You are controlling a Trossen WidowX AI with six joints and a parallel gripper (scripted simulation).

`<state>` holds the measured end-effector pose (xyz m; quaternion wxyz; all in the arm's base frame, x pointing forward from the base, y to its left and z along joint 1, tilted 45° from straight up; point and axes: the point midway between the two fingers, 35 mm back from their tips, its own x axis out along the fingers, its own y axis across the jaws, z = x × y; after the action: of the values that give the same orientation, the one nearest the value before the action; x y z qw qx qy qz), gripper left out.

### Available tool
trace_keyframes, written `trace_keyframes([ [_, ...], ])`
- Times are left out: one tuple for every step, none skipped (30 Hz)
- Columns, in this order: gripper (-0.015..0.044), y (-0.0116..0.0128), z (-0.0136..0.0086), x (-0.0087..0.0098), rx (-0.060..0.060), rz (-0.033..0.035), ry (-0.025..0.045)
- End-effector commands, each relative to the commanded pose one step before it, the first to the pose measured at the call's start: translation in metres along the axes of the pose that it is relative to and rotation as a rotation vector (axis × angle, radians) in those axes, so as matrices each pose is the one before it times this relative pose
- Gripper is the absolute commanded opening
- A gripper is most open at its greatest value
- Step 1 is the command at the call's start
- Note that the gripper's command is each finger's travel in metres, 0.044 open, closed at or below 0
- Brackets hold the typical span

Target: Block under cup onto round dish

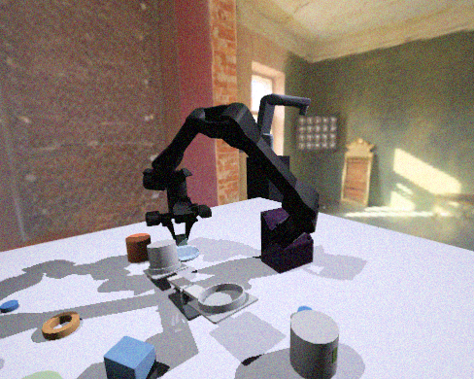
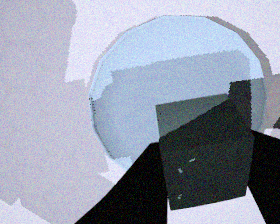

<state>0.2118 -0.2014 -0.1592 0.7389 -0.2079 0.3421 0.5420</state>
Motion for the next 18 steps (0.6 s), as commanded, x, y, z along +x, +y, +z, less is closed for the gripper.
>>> trace_keyframes([
  [0.0,0.0016,0.00081,0.00955,0.0063,-0.00126,-0.00778],
  [0.0,0.0,0.0,0.0,0.0,0.0,0.0],
  [0.0,-0.00001,0.0,0.00026,0.0,0.0,-0.00001],
  [0.0,-0.00002,0.0,0.00052,0.0,-0.00001,-0.00002],
  [0.0,-0.00002,0.0,0.00074,0.0,-0.00001,-0.00002],
  [0.0,-0.00002,0.0,0.00096,0.0,-0.00001,-0.00003],
  [0.0,-0.00003,0.0,0.00119,0.0,-0.00001,-0.00004],
  [0.0,-0.00003,0.00001,0.00143,0.0,-0.00002,-0.00005],
  [0.0,-0.00002,0.00001,0.0016,0.0,-0.00002,-0.00007],
  [0.0,-0.00002,0.00002,0.00165,0.0,-0.00002,-0.00007],
  [0.0,-0.00001,0.00002,0.00166,0.0,-0.00001,-0.00008],
  [0.0,0.0,0.00002,0.00165,0.0,-0.00001,-0.00008],
  [0.0,0.00001,0.00003,0.00165,0.0,-0.00001,-0.00009],
  [0.0,0.00002,0.00003,0.00165,0.0,-0.00001,-0.0001],
  [0.0,0.00002,0.00004,0.00165,0.0,-0.00001,-0.0001],
  [0.0,0.00003,0.00004,0.00164,0.0,0.0,-0.00011],
  [0.0,0.00003,0.00004,0.00133,0.0,0.0,-0.00009],
  [0.0,0.00002,0.00002,0.00081,0.0,0.0,-0.00006],
])
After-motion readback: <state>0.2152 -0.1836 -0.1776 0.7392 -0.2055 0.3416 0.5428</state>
